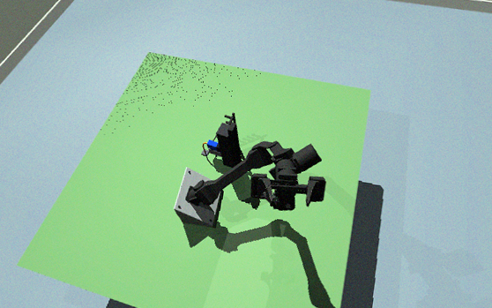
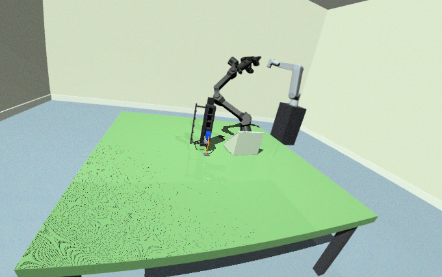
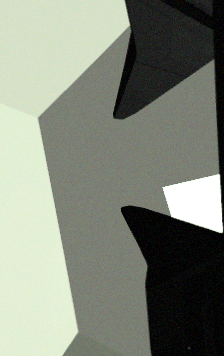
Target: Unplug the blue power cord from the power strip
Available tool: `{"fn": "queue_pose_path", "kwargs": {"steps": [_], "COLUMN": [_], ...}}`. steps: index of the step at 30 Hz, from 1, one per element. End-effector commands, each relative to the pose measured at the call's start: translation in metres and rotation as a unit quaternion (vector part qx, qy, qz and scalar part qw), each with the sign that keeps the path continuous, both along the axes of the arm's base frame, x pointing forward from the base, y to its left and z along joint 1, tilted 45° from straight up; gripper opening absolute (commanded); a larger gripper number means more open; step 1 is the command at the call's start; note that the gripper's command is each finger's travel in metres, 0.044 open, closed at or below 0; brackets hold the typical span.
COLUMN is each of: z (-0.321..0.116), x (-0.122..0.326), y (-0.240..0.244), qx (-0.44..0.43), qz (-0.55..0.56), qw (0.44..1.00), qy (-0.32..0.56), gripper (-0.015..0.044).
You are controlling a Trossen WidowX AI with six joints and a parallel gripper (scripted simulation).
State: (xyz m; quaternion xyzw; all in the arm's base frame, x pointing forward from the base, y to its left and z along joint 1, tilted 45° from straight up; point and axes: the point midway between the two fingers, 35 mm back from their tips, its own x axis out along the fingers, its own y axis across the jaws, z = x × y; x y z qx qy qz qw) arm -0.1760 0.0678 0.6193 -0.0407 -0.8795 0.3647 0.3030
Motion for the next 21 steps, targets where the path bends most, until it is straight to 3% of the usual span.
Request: {"fn": "queue_pose_path", "kwargs": {"steps": [1, 9, 21], "z": [-0.001, -0.064, -0.16], "x": [-0.001, -0.039, 0.008], "y": [0.002, 0.098, 0.233], "qx": [-0.003, -0.15, -0.354], "qz": [-0.002, -0.116, -0.31], "qw": [1.0, 0.979, 0.879], "qy": [-0.002, -0.071, -0.075], "gripper": [0.0374, 0.0164, 0.016]}}
